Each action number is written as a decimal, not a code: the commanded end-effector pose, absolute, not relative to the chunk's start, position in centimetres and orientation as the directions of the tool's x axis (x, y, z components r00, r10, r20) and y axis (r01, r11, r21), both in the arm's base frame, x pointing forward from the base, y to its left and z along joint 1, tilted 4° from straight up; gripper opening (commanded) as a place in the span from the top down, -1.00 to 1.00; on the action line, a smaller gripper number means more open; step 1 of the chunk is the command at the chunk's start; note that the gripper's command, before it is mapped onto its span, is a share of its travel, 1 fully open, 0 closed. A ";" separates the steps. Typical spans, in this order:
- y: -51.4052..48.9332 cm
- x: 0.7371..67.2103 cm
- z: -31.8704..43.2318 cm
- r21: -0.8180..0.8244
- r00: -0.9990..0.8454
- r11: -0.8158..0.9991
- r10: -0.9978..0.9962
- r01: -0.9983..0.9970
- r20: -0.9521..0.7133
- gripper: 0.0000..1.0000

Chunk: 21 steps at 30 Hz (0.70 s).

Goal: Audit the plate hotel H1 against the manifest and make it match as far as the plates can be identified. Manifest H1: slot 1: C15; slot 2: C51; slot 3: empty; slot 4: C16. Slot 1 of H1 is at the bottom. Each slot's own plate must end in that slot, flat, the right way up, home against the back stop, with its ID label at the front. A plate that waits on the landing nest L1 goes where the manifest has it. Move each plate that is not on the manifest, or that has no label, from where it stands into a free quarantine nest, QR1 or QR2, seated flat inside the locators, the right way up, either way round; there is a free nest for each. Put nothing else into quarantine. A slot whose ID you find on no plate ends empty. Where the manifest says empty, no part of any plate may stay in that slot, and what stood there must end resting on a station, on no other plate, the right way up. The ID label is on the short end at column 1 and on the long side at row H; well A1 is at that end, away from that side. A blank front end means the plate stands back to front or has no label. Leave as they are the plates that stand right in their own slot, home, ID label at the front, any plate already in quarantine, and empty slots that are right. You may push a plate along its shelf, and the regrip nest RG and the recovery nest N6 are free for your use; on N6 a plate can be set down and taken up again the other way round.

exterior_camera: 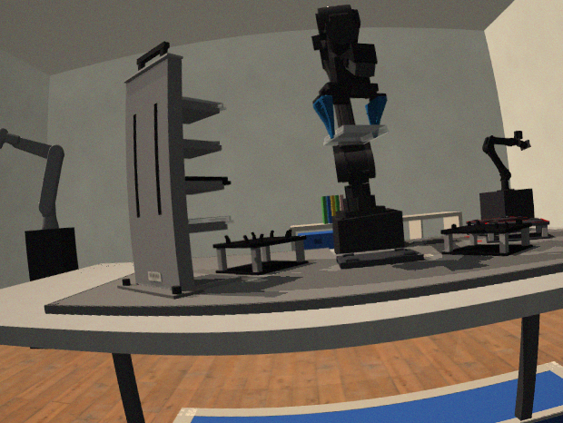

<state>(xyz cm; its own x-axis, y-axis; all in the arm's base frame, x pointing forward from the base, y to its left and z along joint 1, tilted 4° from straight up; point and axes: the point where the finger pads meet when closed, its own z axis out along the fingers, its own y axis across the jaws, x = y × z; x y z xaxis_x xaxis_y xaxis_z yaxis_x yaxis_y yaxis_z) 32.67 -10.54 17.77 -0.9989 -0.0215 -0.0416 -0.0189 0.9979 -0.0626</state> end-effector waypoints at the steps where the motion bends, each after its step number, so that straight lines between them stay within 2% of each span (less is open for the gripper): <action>1: -10.1 35.7 20.2 -0.090 -0.991 0.994 -0.079 -0.069 -0.107 -0.72; 21: -4.3 38.3 19.9 -0.077 -0.992 0.996 -0.056 -0.048 -0.110 -0.72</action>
